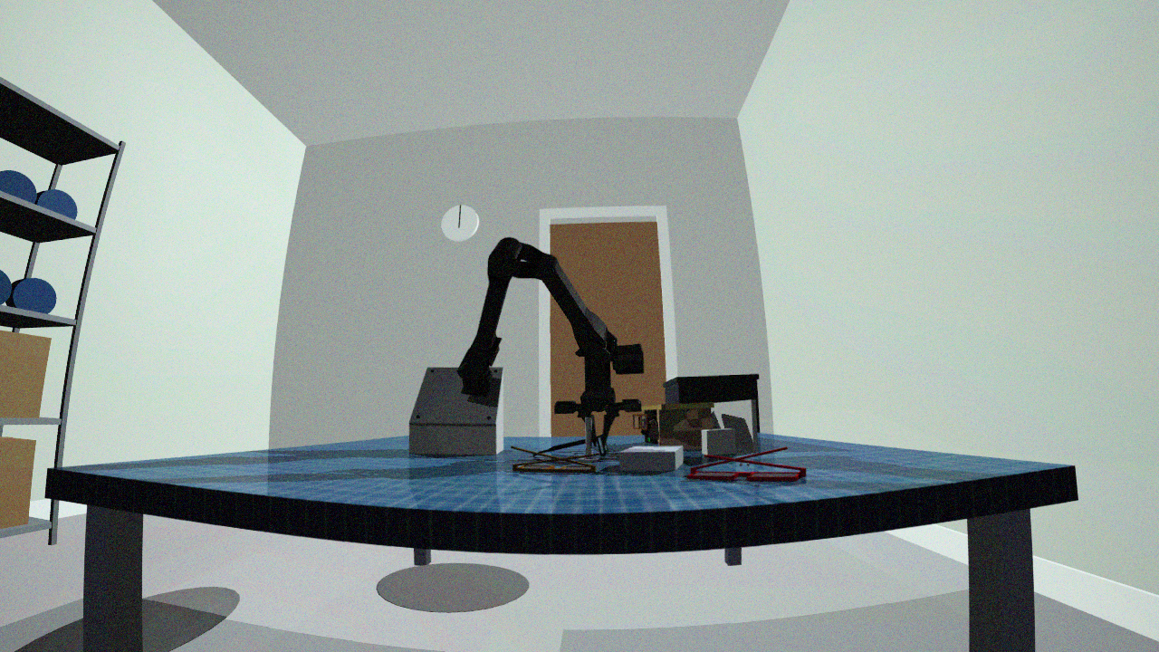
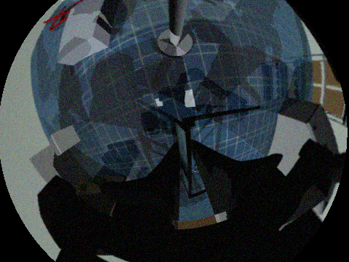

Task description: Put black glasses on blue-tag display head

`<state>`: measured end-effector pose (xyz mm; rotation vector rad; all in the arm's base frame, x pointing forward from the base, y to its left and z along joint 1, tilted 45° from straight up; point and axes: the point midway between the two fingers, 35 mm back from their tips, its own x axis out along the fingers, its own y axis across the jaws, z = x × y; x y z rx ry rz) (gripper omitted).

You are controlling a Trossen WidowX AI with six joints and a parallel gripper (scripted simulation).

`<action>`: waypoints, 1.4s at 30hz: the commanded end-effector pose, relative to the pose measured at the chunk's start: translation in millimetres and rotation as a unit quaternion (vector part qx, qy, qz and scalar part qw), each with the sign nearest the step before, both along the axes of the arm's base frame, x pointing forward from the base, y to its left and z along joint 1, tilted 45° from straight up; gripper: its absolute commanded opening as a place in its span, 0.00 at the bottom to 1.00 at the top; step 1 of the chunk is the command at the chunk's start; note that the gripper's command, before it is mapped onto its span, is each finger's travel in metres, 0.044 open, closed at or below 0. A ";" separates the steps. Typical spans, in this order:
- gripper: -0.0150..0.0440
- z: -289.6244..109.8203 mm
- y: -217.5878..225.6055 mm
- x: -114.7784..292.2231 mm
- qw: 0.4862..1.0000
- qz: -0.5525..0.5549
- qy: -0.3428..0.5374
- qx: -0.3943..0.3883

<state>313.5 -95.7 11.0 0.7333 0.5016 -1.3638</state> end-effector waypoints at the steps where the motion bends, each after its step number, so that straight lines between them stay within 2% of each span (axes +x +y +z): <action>1: 0.44 0.4 0.3 0.3 1.000 0.000 -0.001 0.000; 29: 0.44 3.9 6.4 -15.0 1.000 0.001 0.004 0.001; 36: 0.44 38.2 38.6 -10.3 1.000 0.001 0.004 0.002; 39: 0.44 40.1 40.2 -10.3 1.000 0.001 0.004 0.002; 42: 0.57 35.2 38.2 -8.8 1.000 0.006 0.003 0.004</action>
